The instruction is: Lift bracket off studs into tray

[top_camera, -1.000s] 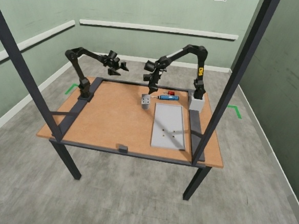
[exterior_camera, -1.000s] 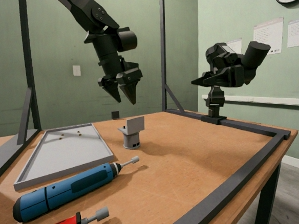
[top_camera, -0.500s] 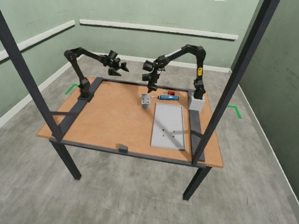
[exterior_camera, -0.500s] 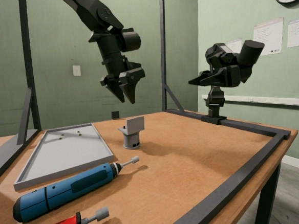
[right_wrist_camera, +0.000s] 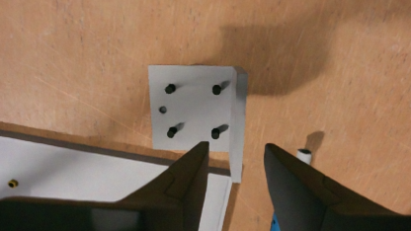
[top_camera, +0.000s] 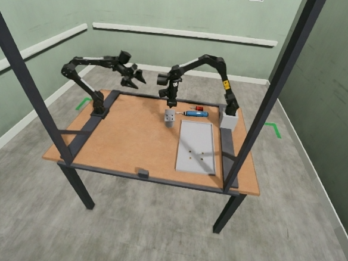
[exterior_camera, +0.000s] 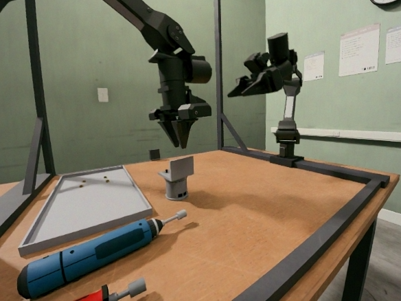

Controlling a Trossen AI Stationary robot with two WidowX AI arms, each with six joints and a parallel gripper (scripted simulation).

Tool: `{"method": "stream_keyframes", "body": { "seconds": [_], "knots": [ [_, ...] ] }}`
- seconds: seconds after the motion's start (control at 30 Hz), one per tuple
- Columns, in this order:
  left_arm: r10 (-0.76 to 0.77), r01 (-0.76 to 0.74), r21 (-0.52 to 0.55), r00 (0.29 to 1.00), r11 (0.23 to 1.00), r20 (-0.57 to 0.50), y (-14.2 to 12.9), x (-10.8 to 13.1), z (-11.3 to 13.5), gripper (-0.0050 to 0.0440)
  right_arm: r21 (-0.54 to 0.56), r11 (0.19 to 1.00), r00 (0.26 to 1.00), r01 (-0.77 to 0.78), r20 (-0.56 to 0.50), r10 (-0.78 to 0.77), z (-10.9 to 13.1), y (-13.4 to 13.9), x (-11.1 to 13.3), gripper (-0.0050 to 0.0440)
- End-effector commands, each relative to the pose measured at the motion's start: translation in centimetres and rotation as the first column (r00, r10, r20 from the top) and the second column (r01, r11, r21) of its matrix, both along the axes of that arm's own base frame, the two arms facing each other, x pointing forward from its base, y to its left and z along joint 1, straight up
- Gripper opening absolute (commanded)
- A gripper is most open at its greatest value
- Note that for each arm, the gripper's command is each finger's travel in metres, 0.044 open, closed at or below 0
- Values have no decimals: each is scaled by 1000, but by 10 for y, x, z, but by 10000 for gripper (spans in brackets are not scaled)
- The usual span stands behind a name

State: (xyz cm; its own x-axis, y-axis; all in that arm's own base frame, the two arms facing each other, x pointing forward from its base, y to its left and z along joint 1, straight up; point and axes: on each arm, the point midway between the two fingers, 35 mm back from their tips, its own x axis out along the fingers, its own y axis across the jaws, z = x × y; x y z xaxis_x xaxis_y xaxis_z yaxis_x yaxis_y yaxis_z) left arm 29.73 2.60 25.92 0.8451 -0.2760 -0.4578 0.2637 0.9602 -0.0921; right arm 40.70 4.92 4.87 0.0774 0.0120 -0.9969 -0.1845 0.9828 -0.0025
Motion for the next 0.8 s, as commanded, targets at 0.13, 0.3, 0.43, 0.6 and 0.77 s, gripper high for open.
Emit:
{"method": "stream_keyframes", "body": {
  "seconds": [0.13,0.3,0.43,0.6,0.77],
  "knots": [
    [173,-171,54,984,984,-46,-34,-44,47,440,-12,1000,999,-2,-53,1,-3,-3,8,130],
    [269,-265,91,963,960,-36,-27,-58,54,440,-12,1000,998,-2,-56,1,-4,-3,8,130],
    [307,-303,99,951,948,-27,-25,-68,59,440,-13,1000,998,-2,-63,1,-6,-4,6,130],
    [309,-305,102,950,947,-31,-25,-68,58,440,-14,1000,997,-2,-74,1,-13,-5,2,130],
    [308,-303,105,951,947,-34,-25,-68,56,440,-14,1000,997,-1,-74,0,-25,-5,2,130]
  ]
}}
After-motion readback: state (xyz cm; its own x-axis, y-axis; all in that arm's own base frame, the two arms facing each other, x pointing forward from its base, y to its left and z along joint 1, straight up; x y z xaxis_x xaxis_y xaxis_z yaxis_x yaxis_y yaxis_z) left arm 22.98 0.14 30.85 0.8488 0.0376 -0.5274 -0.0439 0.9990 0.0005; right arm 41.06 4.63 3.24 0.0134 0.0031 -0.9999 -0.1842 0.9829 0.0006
